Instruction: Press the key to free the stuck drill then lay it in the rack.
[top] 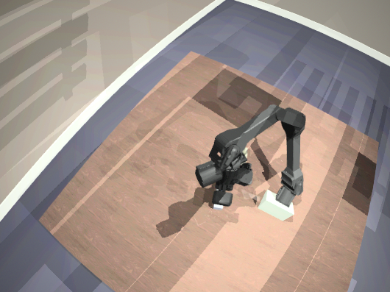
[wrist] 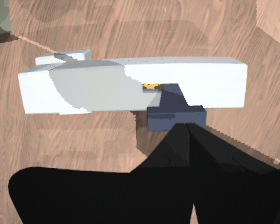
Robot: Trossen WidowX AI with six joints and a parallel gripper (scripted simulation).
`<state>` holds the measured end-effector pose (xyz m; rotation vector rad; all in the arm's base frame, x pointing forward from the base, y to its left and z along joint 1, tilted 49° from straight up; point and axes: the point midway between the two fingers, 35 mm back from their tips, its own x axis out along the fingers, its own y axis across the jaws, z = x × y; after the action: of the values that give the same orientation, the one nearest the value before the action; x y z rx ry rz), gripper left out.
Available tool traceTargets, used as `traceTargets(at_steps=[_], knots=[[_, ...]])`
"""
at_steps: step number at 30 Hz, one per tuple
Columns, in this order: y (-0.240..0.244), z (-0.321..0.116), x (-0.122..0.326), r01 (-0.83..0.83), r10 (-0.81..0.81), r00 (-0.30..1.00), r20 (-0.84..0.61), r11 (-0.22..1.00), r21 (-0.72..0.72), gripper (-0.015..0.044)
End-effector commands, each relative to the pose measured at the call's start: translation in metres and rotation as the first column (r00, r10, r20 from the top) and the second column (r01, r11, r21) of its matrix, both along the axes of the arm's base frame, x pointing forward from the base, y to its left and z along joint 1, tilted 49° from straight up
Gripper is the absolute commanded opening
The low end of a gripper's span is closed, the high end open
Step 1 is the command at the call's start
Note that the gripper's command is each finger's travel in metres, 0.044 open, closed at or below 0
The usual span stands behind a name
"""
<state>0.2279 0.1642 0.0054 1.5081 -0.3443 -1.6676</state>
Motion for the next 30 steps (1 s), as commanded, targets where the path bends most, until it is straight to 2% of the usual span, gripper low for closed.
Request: traceTargets(at_steps=[1, 30], knots=[[-0.002, -0.001, 0.001, -0.022, 0.022, 1.0, -0.006, 1.0, -0.023, 0.0], [-0.015, -0.015, 0.003, -0.022, 0.021, 1.0, -0.005, 1.0, -0.023, 0.0]])
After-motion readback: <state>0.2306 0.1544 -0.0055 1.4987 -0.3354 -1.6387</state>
